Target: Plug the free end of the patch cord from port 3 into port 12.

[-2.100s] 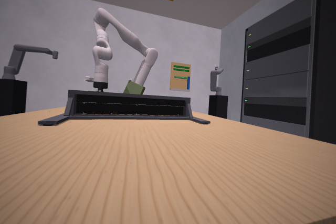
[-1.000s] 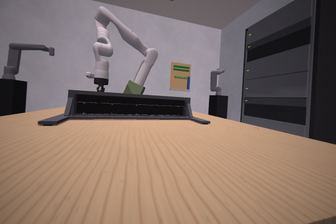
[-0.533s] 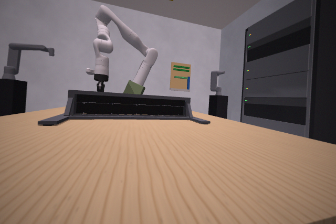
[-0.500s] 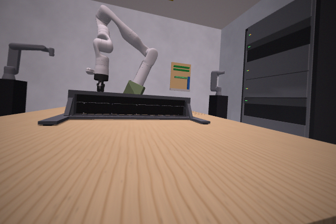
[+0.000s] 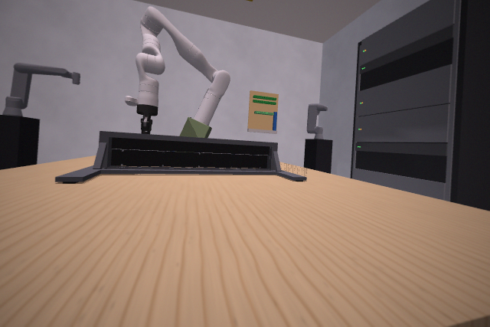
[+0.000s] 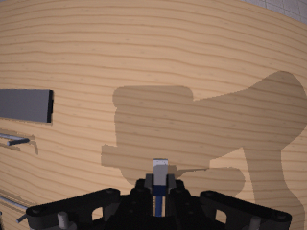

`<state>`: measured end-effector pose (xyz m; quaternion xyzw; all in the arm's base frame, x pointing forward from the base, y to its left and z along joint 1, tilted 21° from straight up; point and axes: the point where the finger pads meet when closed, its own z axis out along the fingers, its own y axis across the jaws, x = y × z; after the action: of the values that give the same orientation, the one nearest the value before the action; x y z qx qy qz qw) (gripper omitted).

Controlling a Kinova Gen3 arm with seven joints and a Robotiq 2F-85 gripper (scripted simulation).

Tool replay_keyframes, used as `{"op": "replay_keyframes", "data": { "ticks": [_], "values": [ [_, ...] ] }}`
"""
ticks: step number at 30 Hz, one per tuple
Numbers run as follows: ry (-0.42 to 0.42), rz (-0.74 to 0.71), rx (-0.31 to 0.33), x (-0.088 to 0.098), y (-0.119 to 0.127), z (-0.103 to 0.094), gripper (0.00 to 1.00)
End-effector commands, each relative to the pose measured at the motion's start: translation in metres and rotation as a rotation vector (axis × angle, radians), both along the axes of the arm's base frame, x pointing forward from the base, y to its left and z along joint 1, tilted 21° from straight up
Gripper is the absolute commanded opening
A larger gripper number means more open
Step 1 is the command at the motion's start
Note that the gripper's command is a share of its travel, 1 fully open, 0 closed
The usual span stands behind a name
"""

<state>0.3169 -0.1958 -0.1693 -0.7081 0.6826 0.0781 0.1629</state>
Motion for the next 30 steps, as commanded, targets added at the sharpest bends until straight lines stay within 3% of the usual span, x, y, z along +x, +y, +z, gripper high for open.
{"op": "replay_keyframes", "data": {
  "ticks": [1, 30],
  "values": [
    [0.006, 0.004, 0.001, -0.0032, -0.0003, 0.0028, 0.00],
    [0.016, 0.008, 0.005, -0.0077, 0.0005, 0.0052, 0.00]
  ]
}}
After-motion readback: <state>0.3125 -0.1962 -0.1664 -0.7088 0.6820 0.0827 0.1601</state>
